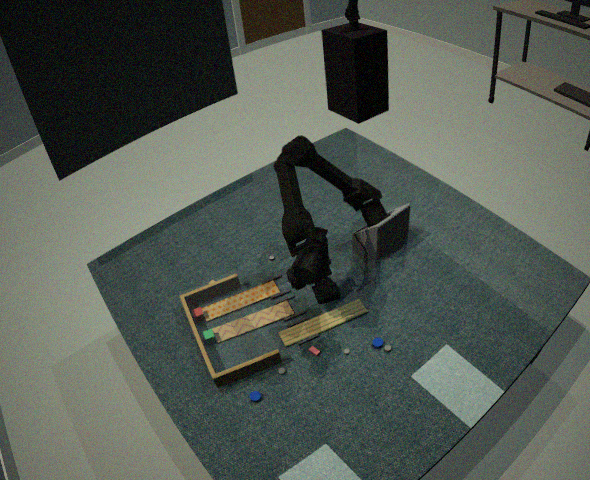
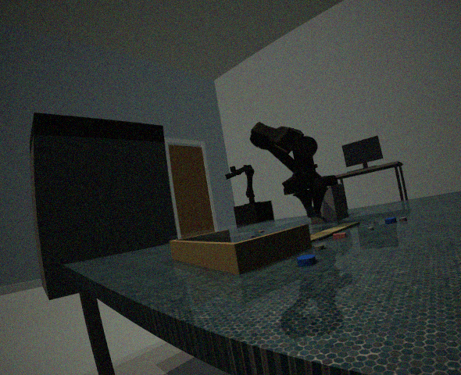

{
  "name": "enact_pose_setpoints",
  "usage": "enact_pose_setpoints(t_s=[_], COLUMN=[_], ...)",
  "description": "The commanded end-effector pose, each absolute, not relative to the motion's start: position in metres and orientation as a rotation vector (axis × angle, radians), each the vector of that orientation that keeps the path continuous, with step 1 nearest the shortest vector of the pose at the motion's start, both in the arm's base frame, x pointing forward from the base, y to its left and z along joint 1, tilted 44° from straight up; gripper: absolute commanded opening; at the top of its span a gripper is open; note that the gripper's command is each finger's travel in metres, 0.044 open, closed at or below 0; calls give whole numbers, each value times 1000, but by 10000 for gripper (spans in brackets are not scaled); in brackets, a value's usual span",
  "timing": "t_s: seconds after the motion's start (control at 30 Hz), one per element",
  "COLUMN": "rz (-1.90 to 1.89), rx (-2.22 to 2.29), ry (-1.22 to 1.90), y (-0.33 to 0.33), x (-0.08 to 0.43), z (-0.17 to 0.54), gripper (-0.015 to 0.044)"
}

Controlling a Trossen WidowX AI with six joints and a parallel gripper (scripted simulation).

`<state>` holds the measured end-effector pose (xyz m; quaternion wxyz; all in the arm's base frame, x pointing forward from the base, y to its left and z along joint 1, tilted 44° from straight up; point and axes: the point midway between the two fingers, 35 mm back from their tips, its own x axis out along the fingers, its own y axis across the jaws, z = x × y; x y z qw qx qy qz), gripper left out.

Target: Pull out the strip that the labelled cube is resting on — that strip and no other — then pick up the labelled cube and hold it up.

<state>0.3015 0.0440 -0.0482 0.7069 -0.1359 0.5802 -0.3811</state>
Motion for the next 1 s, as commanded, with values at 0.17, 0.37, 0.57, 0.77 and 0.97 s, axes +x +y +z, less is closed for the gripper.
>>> enact_pose_setpoints(t_s=[0.17, 0.37, 0.57, 0.77, 0.97], rz=[-847, -847, -847, -847, -847], rx=[-290, -290, -290, -290, -290], ry=[1286, 1286, 1286, 1286, 1286], y=[65, 68, 68, 68, 68], x=[296, 296, 296, 296, 296], z=[-25, -21, -21, -21, -21], gripper=[0, 0, 0, 0, 0])
